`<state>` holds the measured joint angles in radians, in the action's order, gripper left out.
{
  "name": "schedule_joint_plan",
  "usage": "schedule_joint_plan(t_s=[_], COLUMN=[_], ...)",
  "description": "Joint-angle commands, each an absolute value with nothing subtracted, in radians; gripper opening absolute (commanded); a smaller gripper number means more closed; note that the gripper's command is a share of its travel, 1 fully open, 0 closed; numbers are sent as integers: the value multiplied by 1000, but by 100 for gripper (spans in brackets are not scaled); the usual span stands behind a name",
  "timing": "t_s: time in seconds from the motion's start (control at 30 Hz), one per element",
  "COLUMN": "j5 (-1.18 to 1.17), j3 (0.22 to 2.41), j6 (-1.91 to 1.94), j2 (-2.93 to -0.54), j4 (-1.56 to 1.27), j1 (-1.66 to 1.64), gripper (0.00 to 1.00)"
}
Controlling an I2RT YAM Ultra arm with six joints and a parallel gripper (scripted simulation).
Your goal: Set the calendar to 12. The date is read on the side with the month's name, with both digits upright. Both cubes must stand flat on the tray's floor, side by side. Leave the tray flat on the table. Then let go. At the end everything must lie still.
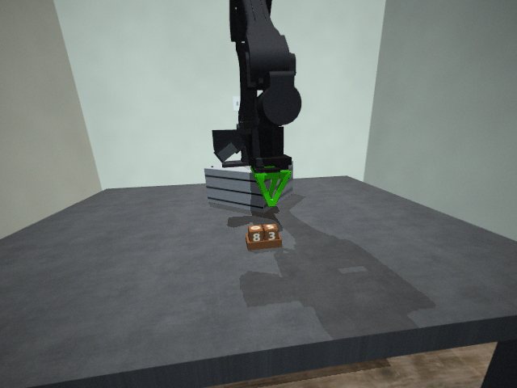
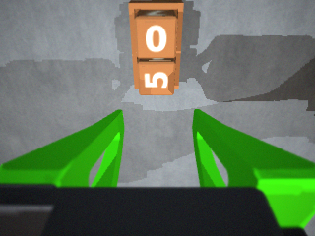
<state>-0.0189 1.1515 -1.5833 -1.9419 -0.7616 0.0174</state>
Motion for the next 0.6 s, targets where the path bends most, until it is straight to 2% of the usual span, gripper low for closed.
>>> schedule_joint_plan(t_s=[0.0, 0.57], j5=[-19, -19], j3=[1152, 1120], j6=[-1584, -1585], j2=[-1940, -1990], j4=[-749, -667], j1=[17, 17], gripper=[45, 45])
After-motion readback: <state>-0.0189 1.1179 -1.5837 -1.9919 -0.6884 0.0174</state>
